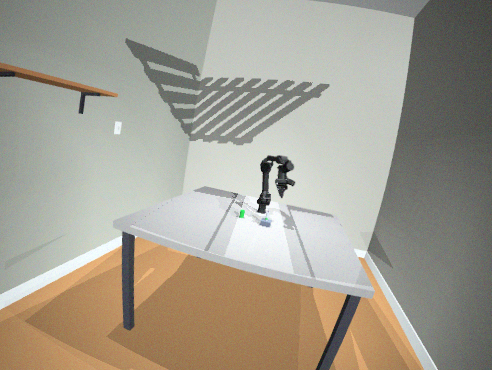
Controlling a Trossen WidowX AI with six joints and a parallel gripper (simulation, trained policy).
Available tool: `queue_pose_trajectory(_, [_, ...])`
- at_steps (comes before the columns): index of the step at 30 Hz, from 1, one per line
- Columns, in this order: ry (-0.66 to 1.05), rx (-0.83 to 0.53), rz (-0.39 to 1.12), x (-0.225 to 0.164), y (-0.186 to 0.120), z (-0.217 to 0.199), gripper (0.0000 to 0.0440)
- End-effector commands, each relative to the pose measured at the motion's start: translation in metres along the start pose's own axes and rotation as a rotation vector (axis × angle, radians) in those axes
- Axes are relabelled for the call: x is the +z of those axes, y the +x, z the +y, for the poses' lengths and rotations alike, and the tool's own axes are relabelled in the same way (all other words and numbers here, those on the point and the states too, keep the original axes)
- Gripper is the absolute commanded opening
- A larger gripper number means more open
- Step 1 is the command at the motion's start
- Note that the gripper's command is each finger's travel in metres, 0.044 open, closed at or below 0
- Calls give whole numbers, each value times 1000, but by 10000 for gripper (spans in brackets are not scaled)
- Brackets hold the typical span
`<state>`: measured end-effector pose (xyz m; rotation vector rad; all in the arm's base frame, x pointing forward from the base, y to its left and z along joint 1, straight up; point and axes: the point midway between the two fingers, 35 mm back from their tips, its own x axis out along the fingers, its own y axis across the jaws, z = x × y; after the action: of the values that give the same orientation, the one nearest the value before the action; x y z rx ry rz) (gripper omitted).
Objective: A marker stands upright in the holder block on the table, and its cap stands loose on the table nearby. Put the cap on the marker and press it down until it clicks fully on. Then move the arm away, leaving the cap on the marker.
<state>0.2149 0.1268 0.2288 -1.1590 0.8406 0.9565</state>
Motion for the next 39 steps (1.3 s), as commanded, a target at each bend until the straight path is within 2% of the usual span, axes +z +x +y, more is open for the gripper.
queue_pose_trajectory(1, [39,11,14,-6,1,-5,332])
queue_pose_trajectory(39, [410,107,192,-100,18,-43,331])
